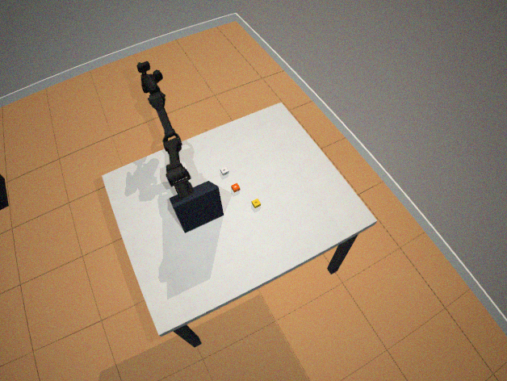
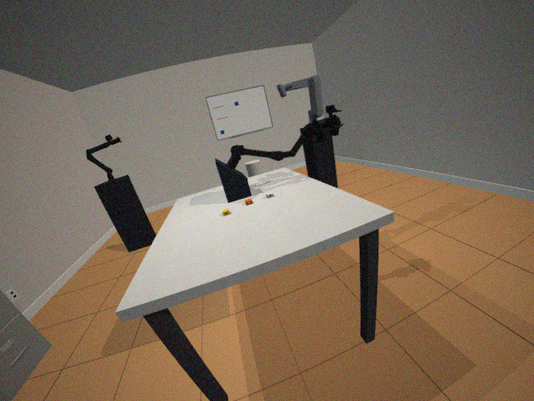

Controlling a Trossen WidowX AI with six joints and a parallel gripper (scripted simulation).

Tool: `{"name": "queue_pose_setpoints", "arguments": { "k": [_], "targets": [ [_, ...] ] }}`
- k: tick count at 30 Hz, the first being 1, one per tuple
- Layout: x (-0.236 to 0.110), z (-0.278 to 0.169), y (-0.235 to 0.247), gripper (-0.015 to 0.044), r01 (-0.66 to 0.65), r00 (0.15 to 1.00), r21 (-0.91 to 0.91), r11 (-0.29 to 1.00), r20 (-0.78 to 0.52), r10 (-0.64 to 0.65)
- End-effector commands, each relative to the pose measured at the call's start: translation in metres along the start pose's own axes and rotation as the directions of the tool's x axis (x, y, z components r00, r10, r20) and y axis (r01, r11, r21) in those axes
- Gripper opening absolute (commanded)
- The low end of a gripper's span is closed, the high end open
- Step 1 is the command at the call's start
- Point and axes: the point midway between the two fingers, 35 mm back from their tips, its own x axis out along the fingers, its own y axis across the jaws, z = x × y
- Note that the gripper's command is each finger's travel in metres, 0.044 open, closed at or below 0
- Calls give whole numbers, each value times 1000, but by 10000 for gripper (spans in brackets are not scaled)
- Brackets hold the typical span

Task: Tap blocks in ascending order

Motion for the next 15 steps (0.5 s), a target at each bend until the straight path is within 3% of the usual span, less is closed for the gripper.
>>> {"name": "queue_pose_setpoints", "arguments": {
  "k": [1, 3, 8, 15],
  "targets": [
    [0, -4, 8, 400, -18, 1000, 3, 1000, -4, 18],
    [-2, -31, 71, 400, -158, 987, 36, 987, -32, 159],
    [-9, -47, 115, 400, -254, 965, 66, 965, -47, 257],
    [-42, -80, 222, 400, -476, 870, 156, 866, -63, 490]
  ]
}}
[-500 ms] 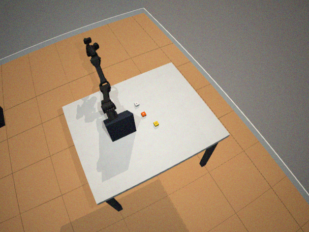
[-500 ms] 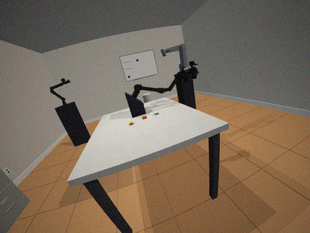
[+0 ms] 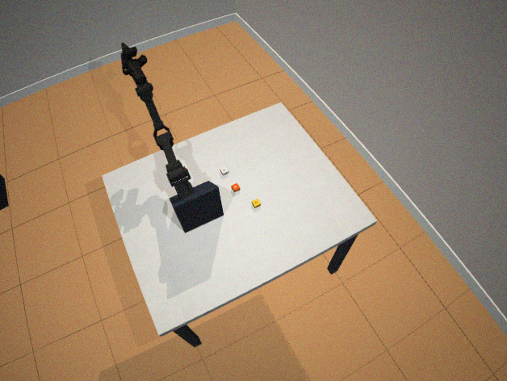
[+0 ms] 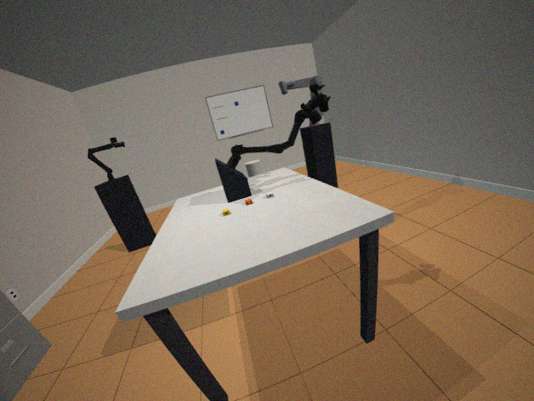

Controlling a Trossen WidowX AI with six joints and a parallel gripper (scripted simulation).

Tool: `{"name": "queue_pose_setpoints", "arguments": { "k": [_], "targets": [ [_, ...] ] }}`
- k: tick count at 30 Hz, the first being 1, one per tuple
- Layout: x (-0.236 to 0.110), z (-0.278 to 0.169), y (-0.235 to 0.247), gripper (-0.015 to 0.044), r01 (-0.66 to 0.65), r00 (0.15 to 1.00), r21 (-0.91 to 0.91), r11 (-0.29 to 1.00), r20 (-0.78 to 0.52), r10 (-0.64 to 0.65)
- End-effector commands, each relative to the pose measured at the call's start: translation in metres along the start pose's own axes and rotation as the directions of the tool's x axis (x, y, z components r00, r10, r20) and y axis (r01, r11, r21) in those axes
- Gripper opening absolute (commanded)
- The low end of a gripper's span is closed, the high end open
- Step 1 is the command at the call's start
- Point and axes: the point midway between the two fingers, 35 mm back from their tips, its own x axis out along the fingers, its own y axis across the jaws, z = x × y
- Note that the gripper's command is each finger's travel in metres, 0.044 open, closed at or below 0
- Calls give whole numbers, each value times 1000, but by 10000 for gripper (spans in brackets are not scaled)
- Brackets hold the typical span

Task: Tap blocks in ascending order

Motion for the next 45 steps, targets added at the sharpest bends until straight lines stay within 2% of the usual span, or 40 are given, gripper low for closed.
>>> {"name": "queue_pose_setpoints", "arguments": {
  "k": [1, 7, 13, 19, 26, 36, 45],
  "targets": [
    [2, -25, 71, 400, -160, 987, 53, 986, -20, 162],
    [-10, -50, 167, 400, -367, 927, 140, 920, -29, 374],
    [-40, -62, 259, 400, -551, 822, 233, 801, -11, 569],
    [-86, -62, 345, 400, -706, 675, 322, 631, 36, 737],
    [-157, -47, 433, 400, -831, 459, 409, 376, 125, 880],
    [-286, 2, 522, 400, -881, 100, 469, -53, 293, 951],
    [-417, 61, 556, 400, -779, -235, 442, -445, 452, 861]
  ]
}}
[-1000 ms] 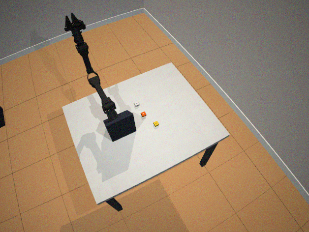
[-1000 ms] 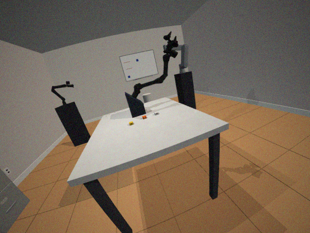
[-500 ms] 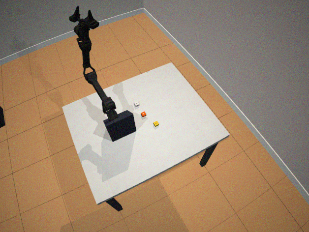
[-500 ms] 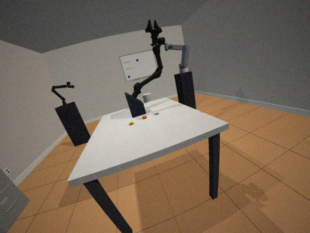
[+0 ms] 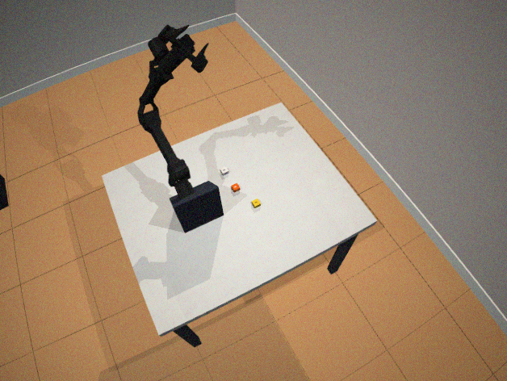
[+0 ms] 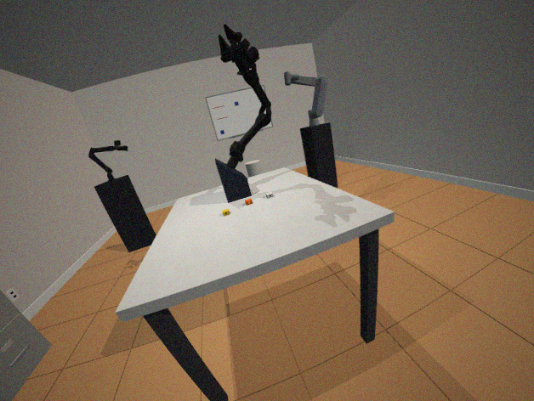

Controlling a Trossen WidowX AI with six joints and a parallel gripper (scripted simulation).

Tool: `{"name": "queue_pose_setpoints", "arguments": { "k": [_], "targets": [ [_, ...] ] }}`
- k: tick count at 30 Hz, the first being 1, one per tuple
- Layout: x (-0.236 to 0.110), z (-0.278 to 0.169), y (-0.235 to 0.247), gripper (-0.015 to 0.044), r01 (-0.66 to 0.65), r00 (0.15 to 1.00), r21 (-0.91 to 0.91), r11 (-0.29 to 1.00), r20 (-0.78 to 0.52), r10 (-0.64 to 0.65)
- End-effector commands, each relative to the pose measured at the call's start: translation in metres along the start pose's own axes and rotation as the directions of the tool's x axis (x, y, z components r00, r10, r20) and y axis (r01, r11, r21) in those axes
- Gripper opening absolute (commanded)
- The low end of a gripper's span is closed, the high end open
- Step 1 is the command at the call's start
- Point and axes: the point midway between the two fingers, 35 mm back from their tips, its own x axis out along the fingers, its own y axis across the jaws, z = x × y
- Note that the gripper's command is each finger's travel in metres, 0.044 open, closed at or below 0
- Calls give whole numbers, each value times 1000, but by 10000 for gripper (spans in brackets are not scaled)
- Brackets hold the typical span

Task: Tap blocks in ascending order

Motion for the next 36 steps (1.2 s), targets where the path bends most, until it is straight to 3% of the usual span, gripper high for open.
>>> {"name": "queue_pose_setpoints", "arguments": {
  "k": [1, 9, 18, 27, 36],
  "targets": [
    [27, -15, 69, 400, -195, 981, 74, 978, -10, 196],
    [48, -31, 198, 400, -514, 851, 200, 834, -5, 526],
    [25, -38, 343, 400, -782, 564, 332, 527, 18, 825],
    [-44, -40, 473, 400, -880, 157, 459, 121, 42, 987],
    [-157, -43, 571, 400, -749, -312, 599, -283, 58, 948]
  ]
}}
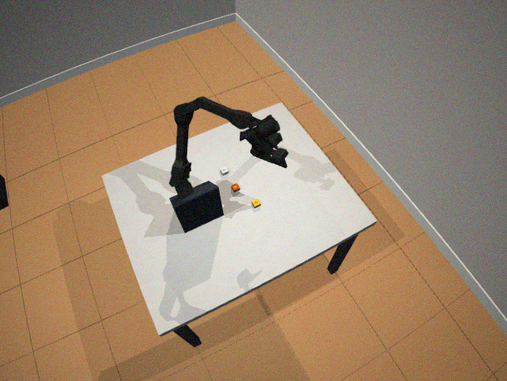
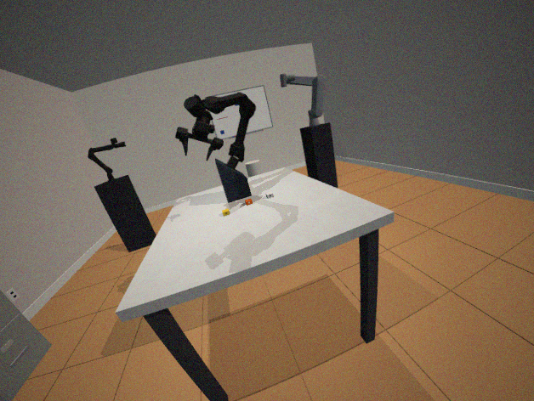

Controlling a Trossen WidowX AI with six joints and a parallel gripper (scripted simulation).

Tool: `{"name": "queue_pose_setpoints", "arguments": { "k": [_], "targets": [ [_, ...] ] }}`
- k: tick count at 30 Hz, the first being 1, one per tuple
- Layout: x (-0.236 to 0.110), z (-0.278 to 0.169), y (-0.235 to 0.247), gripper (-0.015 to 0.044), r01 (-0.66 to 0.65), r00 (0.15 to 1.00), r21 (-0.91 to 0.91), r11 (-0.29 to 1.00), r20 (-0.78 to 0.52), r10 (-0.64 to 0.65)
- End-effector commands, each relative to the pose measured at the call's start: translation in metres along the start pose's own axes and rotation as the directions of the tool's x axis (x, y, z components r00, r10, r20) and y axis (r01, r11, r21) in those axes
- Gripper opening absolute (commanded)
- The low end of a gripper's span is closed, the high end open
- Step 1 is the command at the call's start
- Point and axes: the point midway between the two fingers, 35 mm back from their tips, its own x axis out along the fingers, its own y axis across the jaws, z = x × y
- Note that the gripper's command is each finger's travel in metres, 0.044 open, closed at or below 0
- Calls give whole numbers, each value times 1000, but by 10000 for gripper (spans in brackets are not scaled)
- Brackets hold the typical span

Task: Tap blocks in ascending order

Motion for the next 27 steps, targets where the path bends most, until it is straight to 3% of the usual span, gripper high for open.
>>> {"name": "queue_pose_setpoints", "arguments": {
  "k": [1, 8, 27],
  "targets": [
    [48, -37, 45, 400, -192, 970, 121, 974, -125, 206],
    [95, -97, 122, 400, -388, 813, 368, 845, -295, 502],
    [96, -99, 124, 400, -390, 809, 373, 842, -297, 507]
  ]
}}
